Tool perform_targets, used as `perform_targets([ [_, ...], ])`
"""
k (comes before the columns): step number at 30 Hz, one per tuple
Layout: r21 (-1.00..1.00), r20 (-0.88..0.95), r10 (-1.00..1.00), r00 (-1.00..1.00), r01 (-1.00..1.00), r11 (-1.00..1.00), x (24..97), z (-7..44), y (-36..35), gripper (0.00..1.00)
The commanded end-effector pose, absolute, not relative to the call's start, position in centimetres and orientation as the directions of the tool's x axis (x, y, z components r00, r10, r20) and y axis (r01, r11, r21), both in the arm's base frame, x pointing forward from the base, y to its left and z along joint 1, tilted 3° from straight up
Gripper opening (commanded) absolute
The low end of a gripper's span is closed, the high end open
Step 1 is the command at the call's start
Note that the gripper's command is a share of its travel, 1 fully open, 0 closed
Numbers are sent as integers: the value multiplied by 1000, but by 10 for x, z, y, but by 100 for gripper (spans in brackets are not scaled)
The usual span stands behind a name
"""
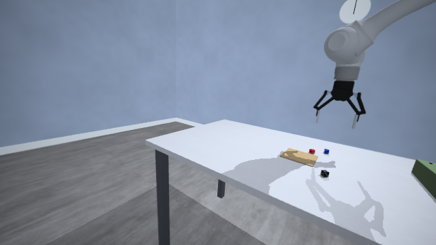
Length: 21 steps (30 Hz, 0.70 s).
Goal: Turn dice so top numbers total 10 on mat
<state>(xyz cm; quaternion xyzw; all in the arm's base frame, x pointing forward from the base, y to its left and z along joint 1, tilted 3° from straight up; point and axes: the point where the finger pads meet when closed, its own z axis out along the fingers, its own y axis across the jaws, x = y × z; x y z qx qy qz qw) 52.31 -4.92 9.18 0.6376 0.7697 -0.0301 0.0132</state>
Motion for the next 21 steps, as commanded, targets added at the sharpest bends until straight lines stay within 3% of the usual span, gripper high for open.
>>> perform_targets([
  [1, -26, -34, 988, -149, 989, 149, 538, 86, -53, 100],
  [21, -26, -36, 989, -146, 989, 145, 538, 71, -54, 100],
])
